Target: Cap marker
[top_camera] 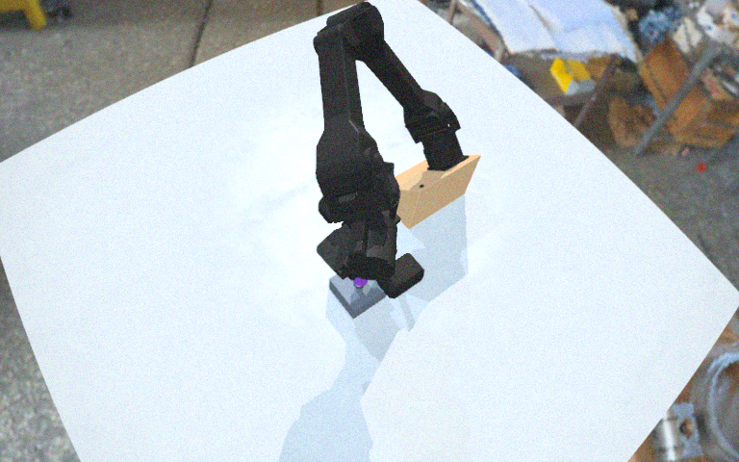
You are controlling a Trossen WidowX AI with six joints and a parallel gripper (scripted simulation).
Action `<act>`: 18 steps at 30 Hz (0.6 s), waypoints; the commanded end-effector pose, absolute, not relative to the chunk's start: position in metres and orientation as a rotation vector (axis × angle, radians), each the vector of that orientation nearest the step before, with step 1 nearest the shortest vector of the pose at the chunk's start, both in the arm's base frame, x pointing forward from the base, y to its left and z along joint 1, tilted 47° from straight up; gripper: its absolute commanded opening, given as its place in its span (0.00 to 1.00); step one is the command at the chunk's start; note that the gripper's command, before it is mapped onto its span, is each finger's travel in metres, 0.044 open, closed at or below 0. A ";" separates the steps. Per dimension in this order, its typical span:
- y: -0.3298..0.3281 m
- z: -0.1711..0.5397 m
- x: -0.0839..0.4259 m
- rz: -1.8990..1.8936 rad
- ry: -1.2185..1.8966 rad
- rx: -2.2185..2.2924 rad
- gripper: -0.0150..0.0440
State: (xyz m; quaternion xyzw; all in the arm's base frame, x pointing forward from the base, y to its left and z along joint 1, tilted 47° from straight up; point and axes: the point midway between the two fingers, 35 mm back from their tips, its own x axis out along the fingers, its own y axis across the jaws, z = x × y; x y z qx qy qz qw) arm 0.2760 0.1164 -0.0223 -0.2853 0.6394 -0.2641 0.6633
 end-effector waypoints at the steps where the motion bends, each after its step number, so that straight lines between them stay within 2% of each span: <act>1: 0.110 -0.027 0.276 -0.598 1.448 -0.650 0.25; 18: 0.109 -0.031 0.277 -0.590 1.437 -0.644 0.25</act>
